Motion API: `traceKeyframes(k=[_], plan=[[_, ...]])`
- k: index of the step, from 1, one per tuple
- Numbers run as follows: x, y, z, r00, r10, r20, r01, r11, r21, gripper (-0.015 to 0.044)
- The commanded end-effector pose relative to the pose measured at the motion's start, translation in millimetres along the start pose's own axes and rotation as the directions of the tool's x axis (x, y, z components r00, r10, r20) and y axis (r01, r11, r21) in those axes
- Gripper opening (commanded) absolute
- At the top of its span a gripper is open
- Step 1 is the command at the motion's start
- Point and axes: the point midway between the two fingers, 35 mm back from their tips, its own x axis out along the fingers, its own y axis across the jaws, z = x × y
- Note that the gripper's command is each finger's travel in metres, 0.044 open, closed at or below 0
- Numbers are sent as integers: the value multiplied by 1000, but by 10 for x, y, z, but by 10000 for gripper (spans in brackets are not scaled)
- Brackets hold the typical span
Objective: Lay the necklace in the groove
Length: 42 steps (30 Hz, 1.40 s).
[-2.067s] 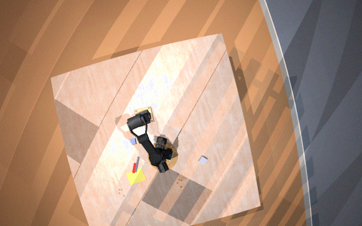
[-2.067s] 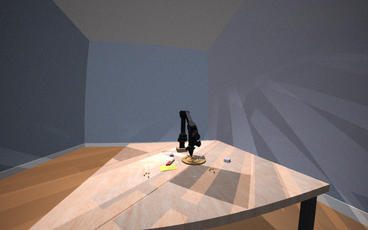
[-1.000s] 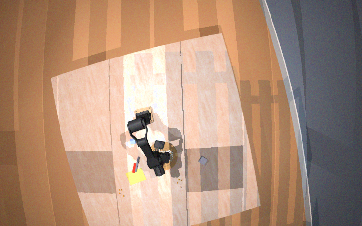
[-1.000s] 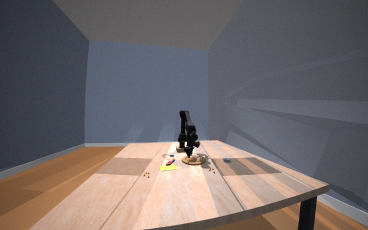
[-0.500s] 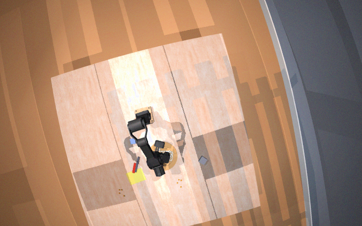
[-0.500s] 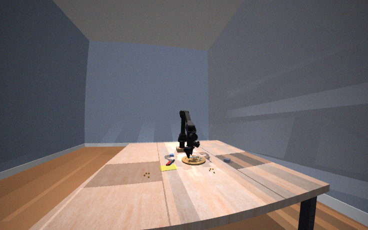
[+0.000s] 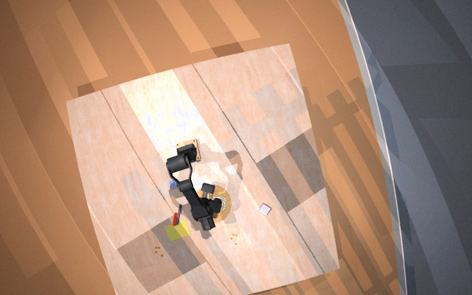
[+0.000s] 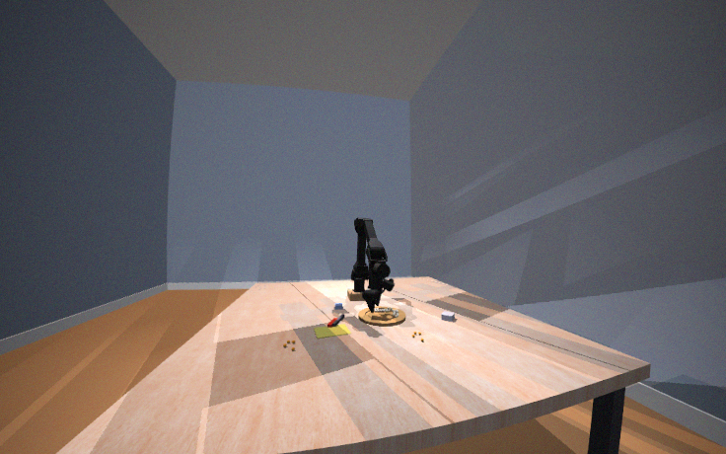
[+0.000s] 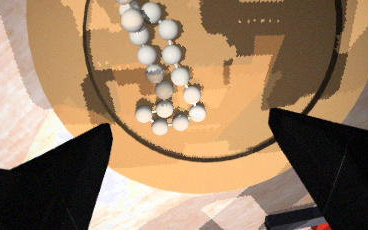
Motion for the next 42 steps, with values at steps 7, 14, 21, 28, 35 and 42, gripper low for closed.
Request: traceKeyframes(k=[7, 14, 21, 28, 35, 42], plan=[[-185, 33, 219, 1000, 3, 2, -2, 995, -104, 309], [-308, 74, 372, 1000, 3, 4, -2, 985, -175, 250], [-238, 56, 374, 1000, -5, 8, 6, 986, -167, 250], [-154, 58, 376, 1000, -3, 7, 4, 986, -169, 250], [-40, 65, 376, 1000, 0, 5, 1, 985, -172, 250], [70, 76, 373, 1000, 3, 4, -2, 985, -175, 250]])
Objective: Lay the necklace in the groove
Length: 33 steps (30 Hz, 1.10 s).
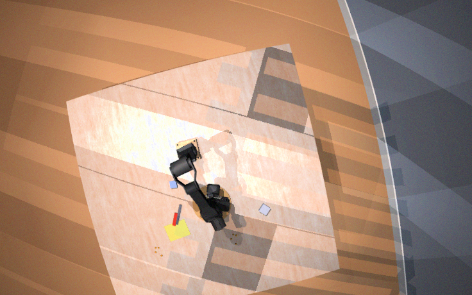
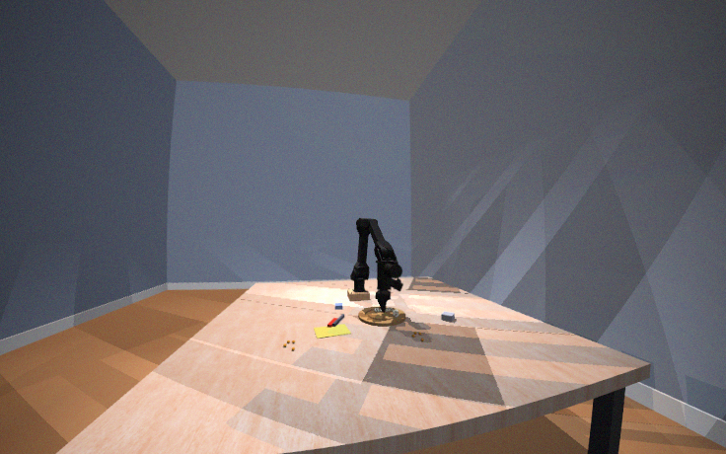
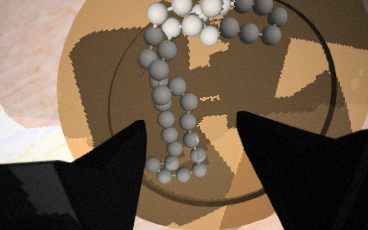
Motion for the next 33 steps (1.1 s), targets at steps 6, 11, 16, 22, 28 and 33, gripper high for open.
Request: traceKeyframes(k=[6, 11, 16, 22, 28, 33], plan=[[44, 10, -4, 1000, 4, -2, -4, 1000, -1, 198], [44, 10, -4, 1000, 4, -2, -4, 1000, -1, 66], [44, 10, -4, 1000, 4, -2, -4, 1000, -1, 13], [44, 10, -4, 1000, 4, -2, -4, 1000, -1, 0], [44, 10, -4, 1000, 4, -2, -4, 1000, -1, 0], [44, 10, -4, 1000, 4, -2, -4, 1000, -1, 0]])
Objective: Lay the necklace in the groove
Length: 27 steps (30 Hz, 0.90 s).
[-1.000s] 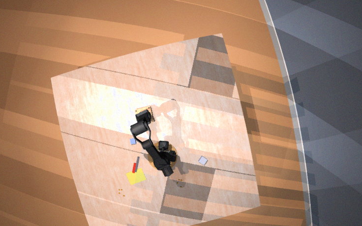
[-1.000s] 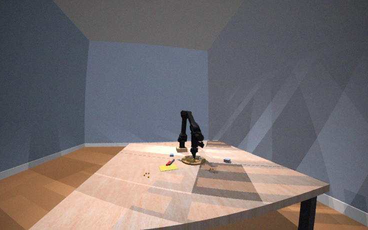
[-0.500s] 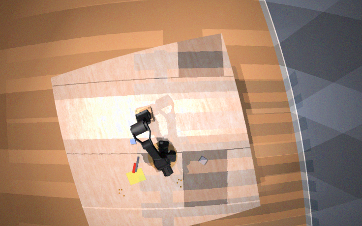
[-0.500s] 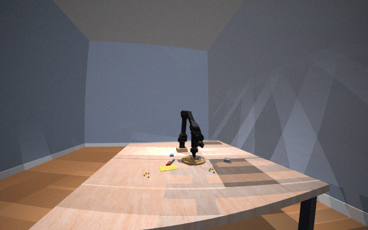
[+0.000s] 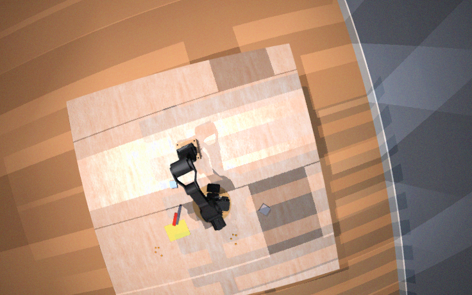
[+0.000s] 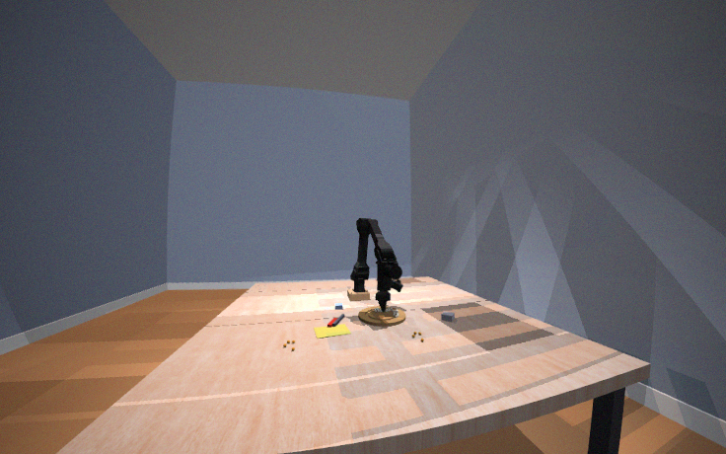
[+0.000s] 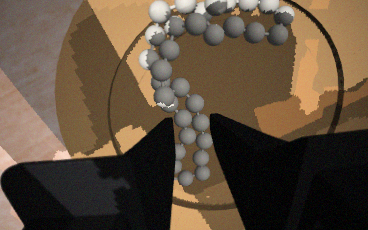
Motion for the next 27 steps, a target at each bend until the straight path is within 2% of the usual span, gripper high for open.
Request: traceKeyframes(k=[1, 27], plan=[[1, -1, 0, 1000, 0, 0, 0, 1000, 0, 0], [-61, -98, -14, 1000, 2, 0, -2, 1000, -4, 0]])
